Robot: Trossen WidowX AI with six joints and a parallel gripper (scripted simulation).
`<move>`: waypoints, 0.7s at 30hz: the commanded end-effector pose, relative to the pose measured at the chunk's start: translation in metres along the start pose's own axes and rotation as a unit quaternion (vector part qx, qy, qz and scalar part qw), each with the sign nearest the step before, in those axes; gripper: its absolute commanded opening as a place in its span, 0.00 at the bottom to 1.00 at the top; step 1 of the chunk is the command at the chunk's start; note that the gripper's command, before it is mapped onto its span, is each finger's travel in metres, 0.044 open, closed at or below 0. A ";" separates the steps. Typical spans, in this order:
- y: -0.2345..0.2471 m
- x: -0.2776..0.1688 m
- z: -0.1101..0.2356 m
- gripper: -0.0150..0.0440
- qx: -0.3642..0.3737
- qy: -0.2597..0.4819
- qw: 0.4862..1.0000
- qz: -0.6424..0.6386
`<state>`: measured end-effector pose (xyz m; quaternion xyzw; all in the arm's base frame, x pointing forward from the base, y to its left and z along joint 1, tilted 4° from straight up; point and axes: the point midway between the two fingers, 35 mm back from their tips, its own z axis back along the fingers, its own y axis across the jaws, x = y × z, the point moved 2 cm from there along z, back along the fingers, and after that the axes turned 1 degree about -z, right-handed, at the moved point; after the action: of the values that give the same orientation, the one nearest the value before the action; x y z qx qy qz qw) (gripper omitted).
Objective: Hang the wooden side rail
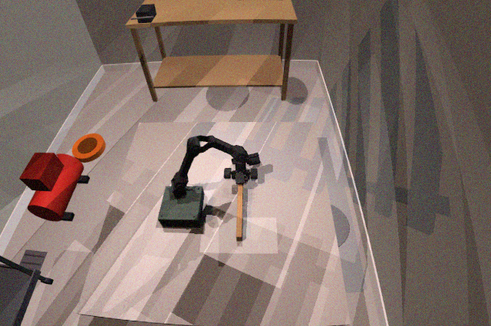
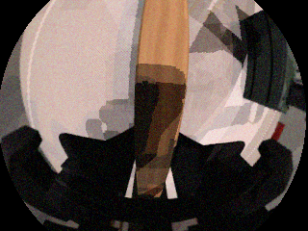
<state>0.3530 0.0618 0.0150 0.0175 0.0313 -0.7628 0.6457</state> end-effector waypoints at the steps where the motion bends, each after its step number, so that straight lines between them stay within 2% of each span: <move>1: 0.003 -0.002 0.002 0.25 0.006 0.002 1.000 -0.001; 21: 0.001 -0.004 0.003 0.25 0.006 0.003 1.000 -0.001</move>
<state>0.3531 0.0644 0.0149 0.0182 0.0303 -0.7627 0.6458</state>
